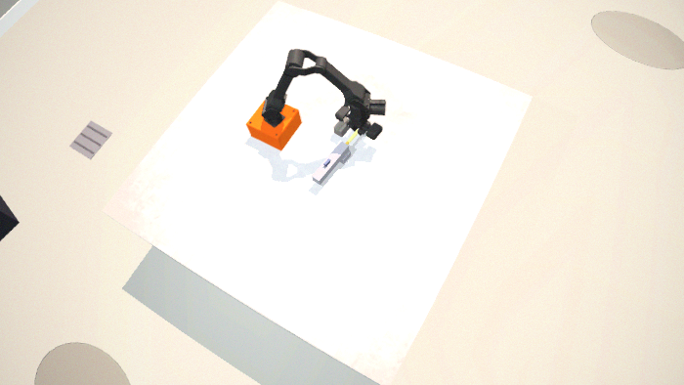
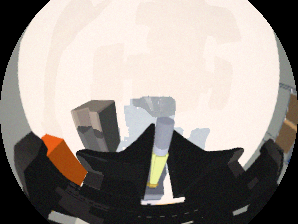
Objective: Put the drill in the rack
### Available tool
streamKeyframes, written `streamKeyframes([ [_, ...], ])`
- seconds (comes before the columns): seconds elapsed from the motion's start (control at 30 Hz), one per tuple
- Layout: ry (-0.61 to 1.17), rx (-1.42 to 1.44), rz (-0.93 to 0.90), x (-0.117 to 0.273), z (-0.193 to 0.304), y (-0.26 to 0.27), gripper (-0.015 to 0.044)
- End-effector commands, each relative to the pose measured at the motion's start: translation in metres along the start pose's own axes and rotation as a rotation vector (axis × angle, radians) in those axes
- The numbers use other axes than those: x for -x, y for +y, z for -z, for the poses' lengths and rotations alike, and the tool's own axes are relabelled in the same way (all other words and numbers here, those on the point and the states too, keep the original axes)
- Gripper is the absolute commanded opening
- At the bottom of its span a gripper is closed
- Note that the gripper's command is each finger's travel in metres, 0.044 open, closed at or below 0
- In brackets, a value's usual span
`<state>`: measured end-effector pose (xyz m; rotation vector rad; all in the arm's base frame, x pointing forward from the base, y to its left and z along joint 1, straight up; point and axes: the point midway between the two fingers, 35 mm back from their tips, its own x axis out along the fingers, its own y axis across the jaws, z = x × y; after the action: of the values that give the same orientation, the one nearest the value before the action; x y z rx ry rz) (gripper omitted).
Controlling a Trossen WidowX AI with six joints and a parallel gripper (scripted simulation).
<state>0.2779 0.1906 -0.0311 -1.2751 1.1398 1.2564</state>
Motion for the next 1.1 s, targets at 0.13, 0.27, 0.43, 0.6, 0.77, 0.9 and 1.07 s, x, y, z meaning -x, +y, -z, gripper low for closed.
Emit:
streamKeyframes([
  [0.13,-0.004,-0.002,-0.001,0.000,-0.012,0.000,0.0000],
  [0.27,-0.004,-0.002,-0.001,0.000,-0.018,0.000,0.0000],
  [0.43,-0.005,-0.002,-0.001,0.000,-0.026,0.000,0.0000],
  [0.6,-0.005,-0.002,-0.001,0.001,-0.030,0.000,0.0000],
  [0.77,-0.005,-0.002,-0.002,0.005,-0.027,0.001,0.0000],
  [0.9,-0.005,-0.002,-0.001,0.007,-0.027,0.001,0.0000],
  [1.07,-0.005,-0.002,-0.001,0.010,-0.026,0.001,0.0000],
])
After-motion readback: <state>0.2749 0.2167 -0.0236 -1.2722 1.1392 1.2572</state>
